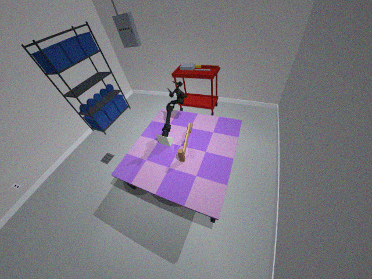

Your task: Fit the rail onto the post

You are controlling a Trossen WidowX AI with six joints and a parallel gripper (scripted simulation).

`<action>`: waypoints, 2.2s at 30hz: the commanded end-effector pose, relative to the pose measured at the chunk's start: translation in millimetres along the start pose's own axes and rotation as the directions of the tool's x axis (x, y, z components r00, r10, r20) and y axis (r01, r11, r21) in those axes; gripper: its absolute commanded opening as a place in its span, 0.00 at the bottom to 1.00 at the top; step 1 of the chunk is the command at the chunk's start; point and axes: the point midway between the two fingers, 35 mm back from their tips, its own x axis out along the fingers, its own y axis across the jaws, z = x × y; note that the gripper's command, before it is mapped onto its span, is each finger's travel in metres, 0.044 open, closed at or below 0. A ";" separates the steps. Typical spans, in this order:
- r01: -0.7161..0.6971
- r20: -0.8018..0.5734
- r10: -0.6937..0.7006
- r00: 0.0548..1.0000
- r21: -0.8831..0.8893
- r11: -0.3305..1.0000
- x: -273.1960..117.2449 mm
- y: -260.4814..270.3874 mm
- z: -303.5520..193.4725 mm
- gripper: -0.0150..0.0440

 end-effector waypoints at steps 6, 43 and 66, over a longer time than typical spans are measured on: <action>0.186 0.073 -0.172 0.982 -0.320 0.929 -17.9 -22.2 39.1 1.00; -0.558 0.934 -0.256 0.249 -0.078 -0.826 -200.8 54.5 333.6 1.00; -0.846 0.868 0.325 -0.376 -0.465 0.262 -338.0 228.6 364.0 1.00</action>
